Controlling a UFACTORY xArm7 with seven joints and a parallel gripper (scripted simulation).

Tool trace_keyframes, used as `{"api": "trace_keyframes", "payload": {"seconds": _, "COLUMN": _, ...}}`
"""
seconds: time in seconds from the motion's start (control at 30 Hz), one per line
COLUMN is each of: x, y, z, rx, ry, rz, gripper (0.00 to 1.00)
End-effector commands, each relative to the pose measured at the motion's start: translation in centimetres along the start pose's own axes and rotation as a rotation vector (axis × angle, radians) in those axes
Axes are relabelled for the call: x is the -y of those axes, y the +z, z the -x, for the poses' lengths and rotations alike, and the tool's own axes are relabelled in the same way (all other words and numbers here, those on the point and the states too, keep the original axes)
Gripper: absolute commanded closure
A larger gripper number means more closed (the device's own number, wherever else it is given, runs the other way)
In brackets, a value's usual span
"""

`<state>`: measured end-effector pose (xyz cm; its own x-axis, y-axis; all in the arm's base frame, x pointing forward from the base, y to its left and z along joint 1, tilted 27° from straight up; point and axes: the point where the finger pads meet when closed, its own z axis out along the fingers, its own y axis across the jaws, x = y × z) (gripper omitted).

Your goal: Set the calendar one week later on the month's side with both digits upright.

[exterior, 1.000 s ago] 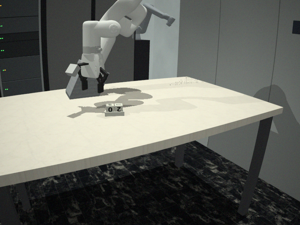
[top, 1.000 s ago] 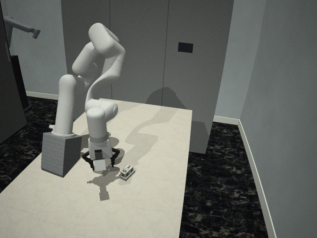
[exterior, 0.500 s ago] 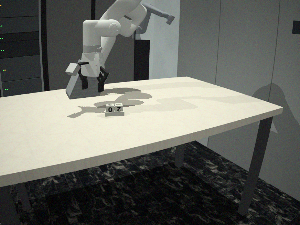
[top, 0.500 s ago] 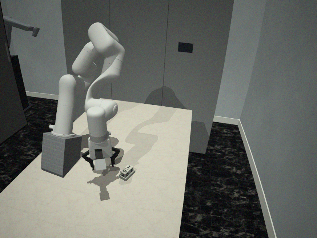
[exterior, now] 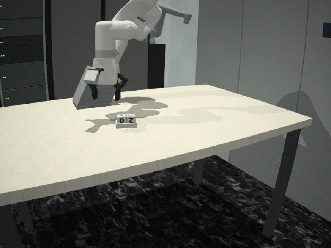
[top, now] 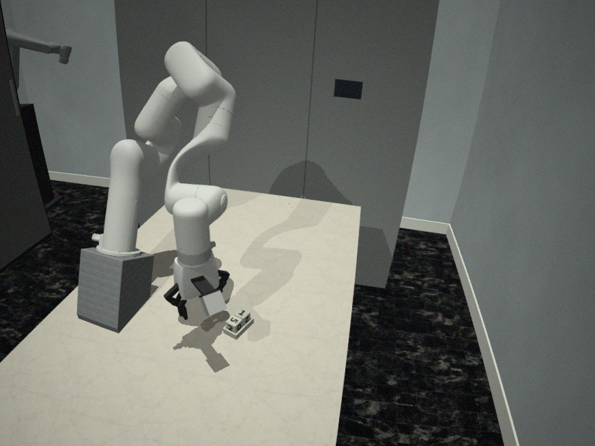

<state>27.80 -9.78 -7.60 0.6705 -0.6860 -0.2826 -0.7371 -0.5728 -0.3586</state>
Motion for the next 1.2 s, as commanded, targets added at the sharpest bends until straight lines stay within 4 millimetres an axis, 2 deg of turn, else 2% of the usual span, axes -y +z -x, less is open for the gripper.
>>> {"api": "trace_keyframes", "payload": {"seconds": 0.0, "x": 0.9, "y": -0.2, "z": -0.4, "rx": -0.006, "ry": -0.173, "rz": -0.008, "gripper": 0.0}}
{"api": "trace_keyframes", "payload": {"seconds": 0.2, "x": 1.8, "y": -0.4, "z": -0.6, "rx": -0.005, "ry": -0.335, "rz": -0.008, "gripper": 0.0}}
{"api": "trace_keyframes", "payload": {"seconds": 0.27, "x": 1.8, "y": -0.4, "z": -0.6, "rx": -0.005, "ry": -0.335, "rz": -0.008, "gripper": 0.0}}
{"api": "trace_keyframes", "payload": {"seconds": 0.33, "x": 2.3, "y": -0.4, "z": -0.7, "rx": -0.005, "ry": -0.438, "rz": -0.008, "gripper": 0.0}}
{"api": "trace_keyframes", "payload": {"seconds": 0.77, "x": 4.2, "y": -0.8, "z": -1.2, "rx": -0.005, "ry": -0.78, "rz": -0.008, "gripper": 0.0}}
{"api": "trace_keyframes", "payload": {"seconds": 0.87, "x": 4.2, "y": -0.8, "z": -1.2, "rx": -0.005, "ry": -0.788, "rz": -0.008, "gripper": 0.0}}
{"api": "trace_keyframes", "payload": {"seconds": 0.9, "x": 4.8, "y": -0.9, "z": -1.3, "rx": -0.005, "ry": -0.883, "rz": -0.008, "gripper": 0.0}}
{"api": "trace_keyframes", "payload": {"seconds": 1.17, "x": 5.9, "y": -1.2, "z": -1.5, "rx": -0.007, "ry": -1.086, "rz": -0.006, "gripper": 0.0}}
